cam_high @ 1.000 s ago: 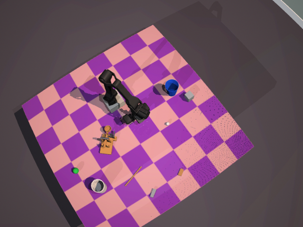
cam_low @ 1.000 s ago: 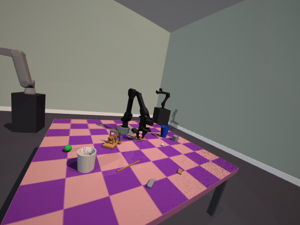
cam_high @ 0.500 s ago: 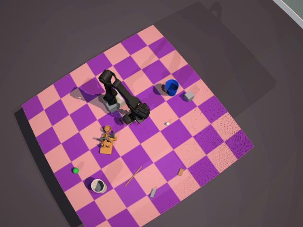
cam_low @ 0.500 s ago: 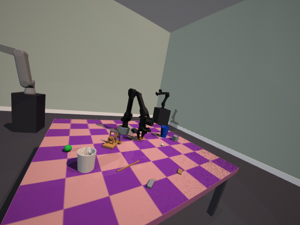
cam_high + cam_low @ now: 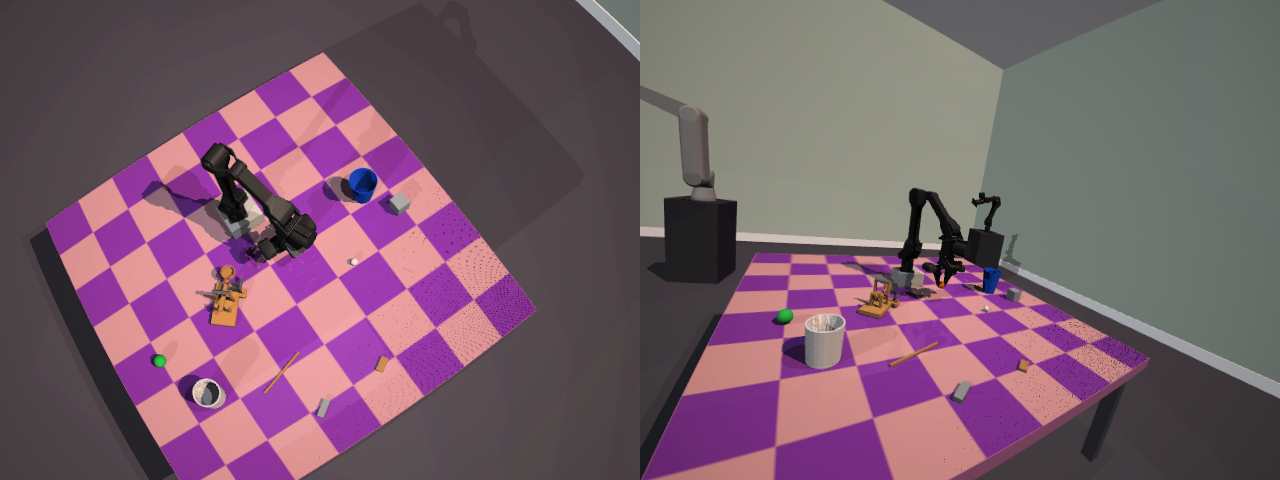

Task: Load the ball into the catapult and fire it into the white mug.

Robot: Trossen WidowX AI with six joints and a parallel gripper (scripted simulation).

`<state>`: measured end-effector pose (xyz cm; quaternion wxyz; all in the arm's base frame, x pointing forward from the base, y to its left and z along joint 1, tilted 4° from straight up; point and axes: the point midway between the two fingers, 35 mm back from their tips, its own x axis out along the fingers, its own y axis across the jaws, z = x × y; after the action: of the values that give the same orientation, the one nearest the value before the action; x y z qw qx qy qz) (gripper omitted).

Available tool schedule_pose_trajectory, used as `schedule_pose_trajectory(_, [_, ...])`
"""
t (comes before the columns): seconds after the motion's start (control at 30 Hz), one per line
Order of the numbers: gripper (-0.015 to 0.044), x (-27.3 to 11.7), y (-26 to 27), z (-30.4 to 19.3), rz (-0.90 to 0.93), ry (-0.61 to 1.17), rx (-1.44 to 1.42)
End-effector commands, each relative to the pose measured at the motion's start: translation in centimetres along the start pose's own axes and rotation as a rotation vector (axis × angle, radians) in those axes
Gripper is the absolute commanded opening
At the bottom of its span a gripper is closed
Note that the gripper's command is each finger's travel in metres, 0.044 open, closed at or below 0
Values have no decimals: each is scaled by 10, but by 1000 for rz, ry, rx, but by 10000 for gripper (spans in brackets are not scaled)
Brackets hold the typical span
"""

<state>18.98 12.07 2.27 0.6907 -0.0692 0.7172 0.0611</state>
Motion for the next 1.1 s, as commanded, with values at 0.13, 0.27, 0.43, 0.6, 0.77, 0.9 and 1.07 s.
schedule_pose_trajectory(0.13, [0, -56, -4, -2, 12, 6, 0])
schedule_pose_trajectory(0.27, [0, -72, -6, -6, 12, 14, 1])
schedule_pose_trajectory(0.43, [0, -72, -7, -6, 12, 15, 3])
schedule_pose_trajectory(0.6, [0, -69, -23, 0, 6, 35, 56])
schedule_pose_trajectory(0.77, [0, -66, -42, 5, 1, 60, 116])
schedule_pose_trajectory(0.9, [0, -64, -57, 8, -2, 82, 164])
schedule_pose_trajectory(1.07, [0, -61, -77, 10, -3, 111, 224])
